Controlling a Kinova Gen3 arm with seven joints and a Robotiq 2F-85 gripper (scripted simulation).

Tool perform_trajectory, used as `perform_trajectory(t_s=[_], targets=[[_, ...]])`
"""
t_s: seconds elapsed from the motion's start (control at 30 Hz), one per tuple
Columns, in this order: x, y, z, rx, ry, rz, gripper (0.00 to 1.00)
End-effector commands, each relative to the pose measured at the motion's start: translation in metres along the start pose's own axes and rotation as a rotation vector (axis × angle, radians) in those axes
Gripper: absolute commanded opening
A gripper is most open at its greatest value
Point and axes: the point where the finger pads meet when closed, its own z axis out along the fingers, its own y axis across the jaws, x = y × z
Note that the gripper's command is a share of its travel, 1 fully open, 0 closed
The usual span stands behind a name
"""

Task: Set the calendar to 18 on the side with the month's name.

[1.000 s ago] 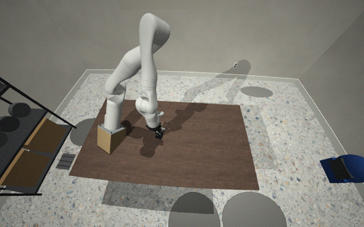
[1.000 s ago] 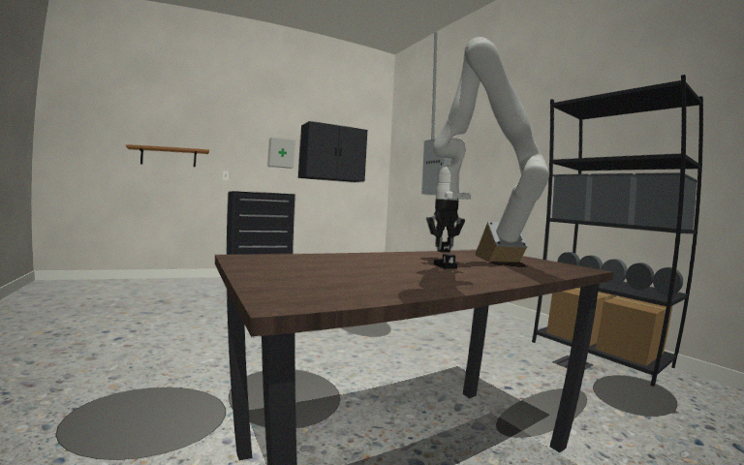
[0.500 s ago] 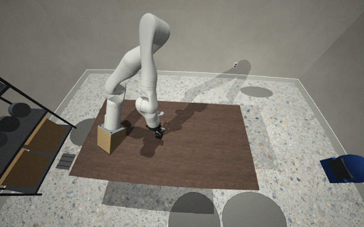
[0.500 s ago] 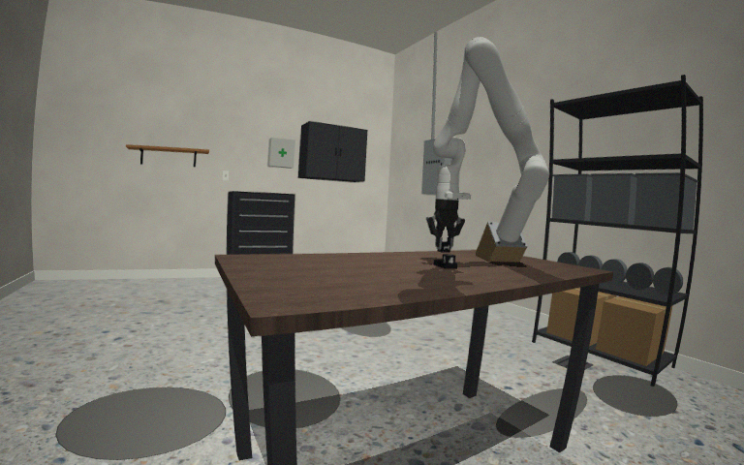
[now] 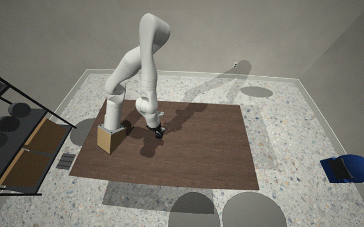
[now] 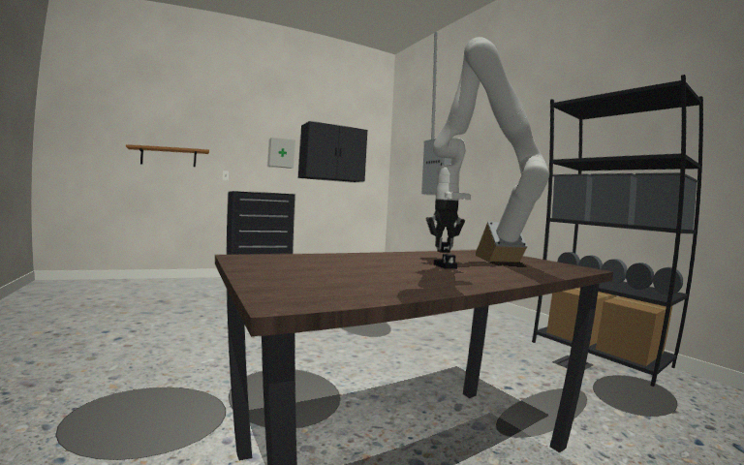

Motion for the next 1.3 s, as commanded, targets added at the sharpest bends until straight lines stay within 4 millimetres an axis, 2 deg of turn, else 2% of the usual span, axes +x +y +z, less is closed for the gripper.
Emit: perform_trajectory(t_s=[0.0,1.27], targets=[[0.000,0.000,0.001,0.000,0.000,0.000,0.28],[0.000,0.000,0.024,0.000,0.000,0.000,0.28]])
